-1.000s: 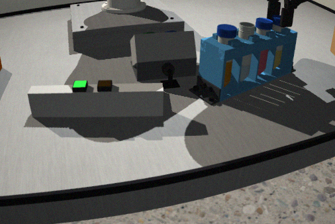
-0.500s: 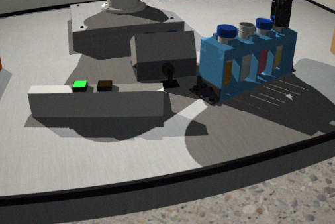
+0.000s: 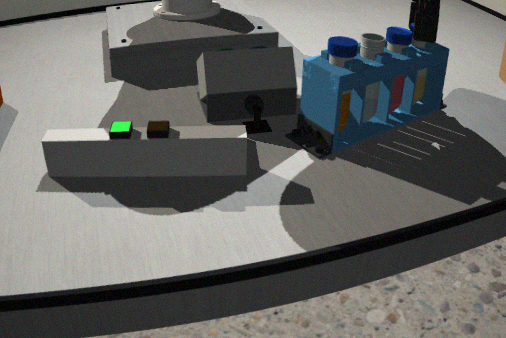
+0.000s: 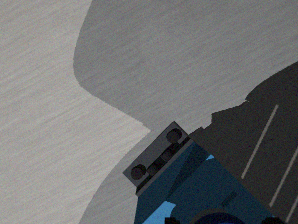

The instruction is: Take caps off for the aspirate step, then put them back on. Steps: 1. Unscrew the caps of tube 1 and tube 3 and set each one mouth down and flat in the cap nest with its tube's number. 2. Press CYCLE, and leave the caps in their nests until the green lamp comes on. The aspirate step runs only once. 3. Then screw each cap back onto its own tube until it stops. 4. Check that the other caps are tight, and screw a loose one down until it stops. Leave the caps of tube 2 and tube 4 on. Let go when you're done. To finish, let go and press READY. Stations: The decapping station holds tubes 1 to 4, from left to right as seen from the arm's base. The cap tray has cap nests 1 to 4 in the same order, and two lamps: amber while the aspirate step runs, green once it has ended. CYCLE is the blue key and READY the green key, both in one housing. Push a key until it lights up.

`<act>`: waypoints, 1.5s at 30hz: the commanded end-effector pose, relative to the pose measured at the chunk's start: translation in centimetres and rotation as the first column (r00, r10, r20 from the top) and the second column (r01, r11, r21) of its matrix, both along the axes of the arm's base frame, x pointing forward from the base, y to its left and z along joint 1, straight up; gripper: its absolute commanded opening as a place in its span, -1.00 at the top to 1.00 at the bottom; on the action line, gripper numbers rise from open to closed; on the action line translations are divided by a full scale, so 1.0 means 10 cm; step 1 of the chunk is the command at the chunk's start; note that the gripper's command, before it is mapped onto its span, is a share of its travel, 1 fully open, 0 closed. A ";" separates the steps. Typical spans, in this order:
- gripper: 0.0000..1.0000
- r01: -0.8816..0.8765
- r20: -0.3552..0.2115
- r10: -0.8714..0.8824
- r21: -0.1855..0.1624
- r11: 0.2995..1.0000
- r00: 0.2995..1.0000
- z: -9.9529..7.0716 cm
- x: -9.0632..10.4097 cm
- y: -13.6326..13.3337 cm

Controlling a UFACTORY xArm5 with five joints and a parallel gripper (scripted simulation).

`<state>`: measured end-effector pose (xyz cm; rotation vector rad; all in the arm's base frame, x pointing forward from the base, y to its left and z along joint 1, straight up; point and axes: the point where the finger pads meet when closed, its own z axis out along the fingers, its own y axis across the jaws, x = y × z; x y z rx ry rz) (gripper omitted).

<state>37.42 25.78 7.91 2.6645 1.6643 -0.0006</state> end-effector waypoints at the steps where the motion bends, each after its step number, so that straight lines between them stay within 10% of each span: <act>1: 0.08 -0.083 0.004 0.083 0.003 0.997 0.997 0.03 0.01 0.01; 24: 0.08 -0.838 0.005 0.838 -0.002 0.546 0.546 0.03 0.01 0.01; 34: 0.08 -0.994 0.003 0.994 -0.003 0.109 0.109 0.03 0.01 0.01; 44: 0.08 -0.996 0.003 0.996 -0.003 0.092 0.092 0.03 0.01 0.01; 45: 1.00 -0.996 0.003 0.996 -0.003 0.092 0.092 0.03 0.01 0.01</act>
